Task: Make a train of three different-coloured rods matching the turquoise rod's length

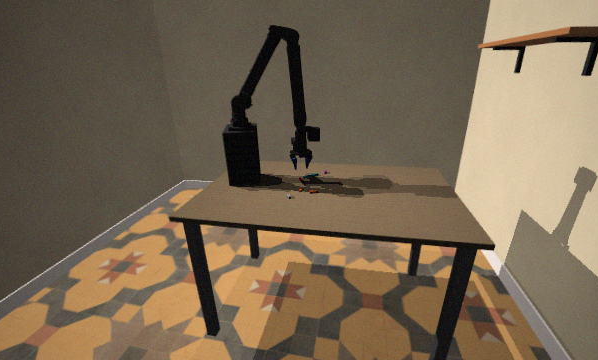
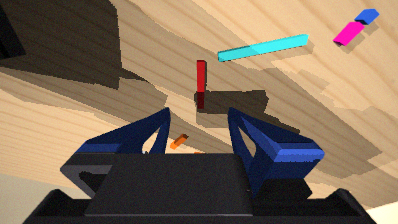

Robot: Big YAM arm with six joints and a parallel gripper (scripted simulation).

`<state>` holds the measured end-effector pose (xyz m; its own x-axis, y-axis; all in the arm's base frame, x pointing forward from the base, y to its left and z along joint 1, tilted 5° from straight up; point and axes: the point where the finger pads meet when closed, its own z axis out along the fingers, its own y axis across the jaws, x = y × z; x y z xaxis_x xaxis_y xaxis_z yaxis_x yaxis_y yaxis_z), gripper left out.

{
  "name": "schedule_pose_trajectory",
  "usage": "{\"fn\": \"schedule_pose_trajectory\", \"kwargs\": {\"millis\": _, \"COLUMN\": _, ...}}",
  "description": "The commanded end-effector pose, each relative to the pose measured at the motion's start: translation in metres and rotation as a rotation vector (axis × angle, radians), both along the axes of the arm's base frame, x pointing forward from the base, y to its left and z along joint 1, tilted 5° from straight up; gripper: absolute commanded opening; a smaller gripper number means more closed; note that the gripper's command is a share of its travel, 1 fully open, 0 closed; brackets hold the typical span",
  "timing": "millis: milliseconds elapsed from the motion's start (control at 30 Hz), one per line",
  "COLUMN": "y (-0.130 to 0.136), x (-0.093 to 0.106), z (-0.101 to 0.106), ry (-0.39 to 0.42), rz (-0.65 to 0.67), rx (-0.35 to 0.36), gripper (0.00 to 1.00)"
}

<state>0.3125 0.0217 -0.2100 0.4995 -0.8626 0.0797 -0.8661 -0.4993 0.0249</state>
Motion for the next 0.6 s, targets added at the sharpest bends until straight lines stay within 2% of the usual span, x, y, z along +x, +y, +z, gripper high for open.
{"fn": "schedule_pose_trajectory", "kwargs": {"millis": 0, "y": 0.001, "x": 0.0101, "z": 0.0077, "ry": -0.038, "rz": 0.013, "rx": 0.007, "gripper": 0.23}}
{"fn": "schedule_pose_trajectory", "kwargs": {"millis": 567, "y": 0.001, "x": 0.0101, "z": 0.0077, "ry": -0.038, "rz": 0.007, "rx": 0.007, "gripper": 0.23}}
